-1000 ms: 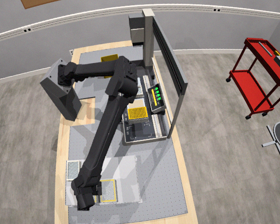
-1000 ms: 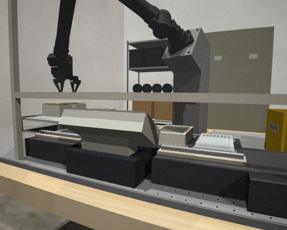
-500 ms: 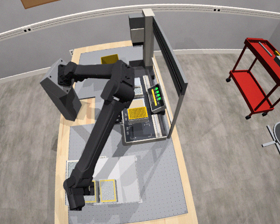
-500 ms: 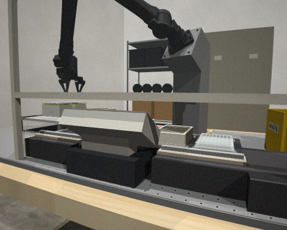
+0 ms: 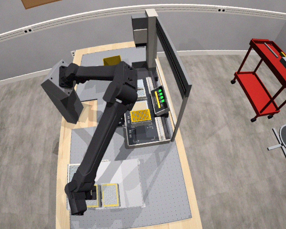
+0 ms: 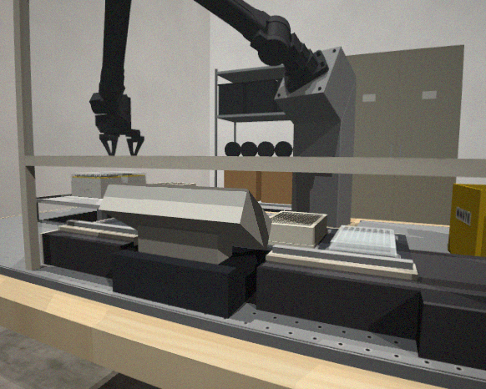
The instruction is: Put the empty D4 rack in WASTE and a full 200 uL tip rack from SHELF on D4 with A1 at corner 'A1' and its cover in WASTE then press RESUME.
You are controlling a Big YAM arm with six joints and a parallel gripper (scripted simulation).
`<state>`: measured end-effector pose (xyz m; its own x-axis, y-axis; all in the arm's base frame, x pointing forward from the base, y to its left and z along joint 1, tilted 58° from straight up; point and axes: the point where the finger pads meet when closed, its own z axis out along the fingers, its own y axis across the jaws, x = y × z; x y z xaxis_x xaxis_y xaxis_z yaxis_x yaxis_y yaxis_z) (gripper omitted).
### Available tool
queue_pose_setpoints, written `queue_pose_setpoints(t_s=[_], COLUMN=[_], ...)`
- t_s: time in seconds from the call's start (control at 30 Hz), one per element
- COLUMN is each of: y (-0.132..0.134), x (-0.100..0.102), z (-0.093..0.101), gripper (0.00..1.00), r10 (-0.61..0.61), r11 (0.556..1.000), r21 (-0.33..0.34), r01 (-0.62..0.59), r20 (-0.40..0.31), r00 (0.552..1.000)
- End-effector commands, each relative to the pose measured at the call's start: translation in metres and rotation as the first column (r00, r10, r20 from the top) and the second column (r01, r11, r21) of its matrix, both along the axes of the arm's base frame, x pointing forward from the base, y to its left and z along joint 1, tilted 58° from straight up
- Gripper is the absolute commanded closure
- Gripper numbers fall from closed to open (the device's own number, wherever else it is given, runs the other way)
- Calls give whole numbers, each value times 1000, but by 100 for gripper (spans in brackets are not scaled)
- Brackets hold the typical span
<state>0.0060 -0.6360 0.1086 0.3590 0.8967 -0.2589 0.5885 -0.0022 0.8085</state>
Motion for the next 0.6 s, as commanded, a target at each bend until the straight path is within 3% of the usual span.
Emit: queue_pose_setpoints(t_s=[0.0,0.3,0.33,0.57], y=[-5,-5,1,11], x=[-5,-5,-20,-37], z=[10,10,18,32], gripper=[0,0,0,0], r10=[2,2,-13,-13], r11=[999,999,999,999], r21=[-34,-34,-43,-46], r01=[-2,-2,12,12], r20=[-12,-12,-14,-15], r00=[1000,1000,1000,1000])
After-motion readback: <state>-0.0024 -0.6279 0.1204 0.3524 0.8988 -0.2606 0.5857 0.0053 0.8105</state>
